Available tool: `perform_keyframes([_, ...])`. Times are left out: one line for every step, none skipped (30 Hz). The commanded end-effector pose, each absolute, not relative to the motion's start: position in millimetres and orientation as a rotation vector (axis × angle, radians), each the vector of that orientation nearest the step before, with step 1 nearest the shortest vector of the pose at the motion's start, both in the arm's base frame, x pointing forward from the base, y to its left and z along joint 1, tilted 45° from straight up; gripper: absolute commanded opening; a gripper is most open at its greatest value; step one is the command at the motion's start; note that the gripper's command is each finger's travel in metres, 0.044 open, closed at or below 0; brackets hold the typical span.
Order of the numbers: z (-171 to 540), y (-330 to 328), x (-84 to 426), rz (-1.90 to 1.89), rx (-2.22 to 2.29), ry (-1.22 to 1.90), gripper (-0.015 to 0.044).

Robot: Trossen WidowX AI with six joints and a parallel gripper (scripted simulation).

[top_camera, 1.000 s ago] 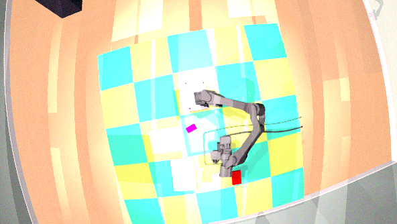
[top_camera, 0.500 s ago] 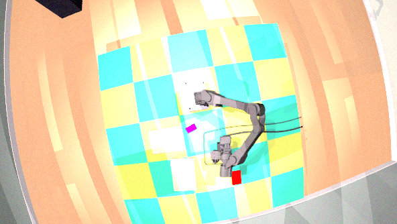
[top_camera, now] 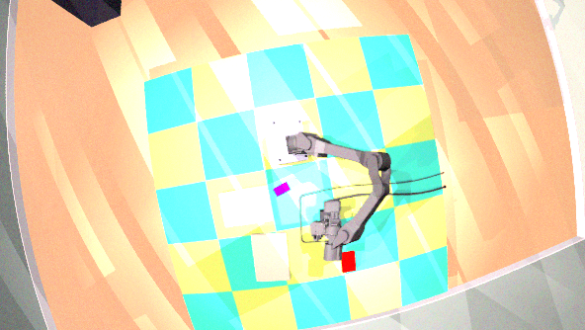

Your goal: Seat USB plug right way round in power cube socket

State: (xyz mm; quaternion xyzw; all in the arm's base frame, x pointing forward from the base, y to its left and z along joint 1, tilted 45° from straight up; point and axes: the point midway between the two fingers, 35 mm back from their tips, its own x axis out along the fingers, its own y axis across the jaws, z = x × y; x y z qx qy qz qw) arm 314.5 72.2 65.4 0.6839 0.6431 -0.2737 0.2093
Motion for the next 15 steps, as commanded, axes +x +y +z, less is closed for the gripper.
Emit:
perform_keyframes([65.1, 73.0, 314.7, -0.761, 1.908, 1.79, 0.0])
perform_keyframes([65.1, 73.1, 314.7, -0.761, 1.908, 1.79, 0.0])
perform_keyframes([65.0, 73.2, 314.7, -0.761, 1.908, 1.79, 0.0])
perform_keyframes([64.9, 73.3, 314.7, -0.761, 1.908, 1.79, 0.0])
perform_keyframes([64.8, 73.3, 314.7, -0.761, 1.908, 1.79, 0.0])
perform_keyframes([64.7, 73.4, 314.7, -0.761, 1.908, 1.79, 0.0])
perform_keyframes([64.6, 73.5, 314.8, -0.761, 1.908, 1.79, 0.0])
perform_keyframes([64.6, 73.6, 314.8, -0.761, 1.908, 1.79, 0.0])
perform_keyframes([64.5, 73.7, 314.8, -0.761, 1.908, 1.79, 0.0])
perform_keyframes([64.4, 73.8, 314.8, -0.761, 1.908, 1.79, 0.0])
perform_keyframes([64.3, 73.9, 314.8, -0.761, 1.908, 1.79, 0.0])
perform_keyframes([64.2, 73.9, 314.8, -0.761, 1.908, 1.79, 0.0])
perform_keyframes([64.1, 74.0, 314.8, -0.761, 1.908, 1.79, 0.0])
perform_keyframes([64.0, 74.1, 314.8, -0.761, 1.908, 1.79, 0.0])
perform_keyframes([64.0, 74.2, 314.8, -0.761, 1.908, 1.79, 0.0])
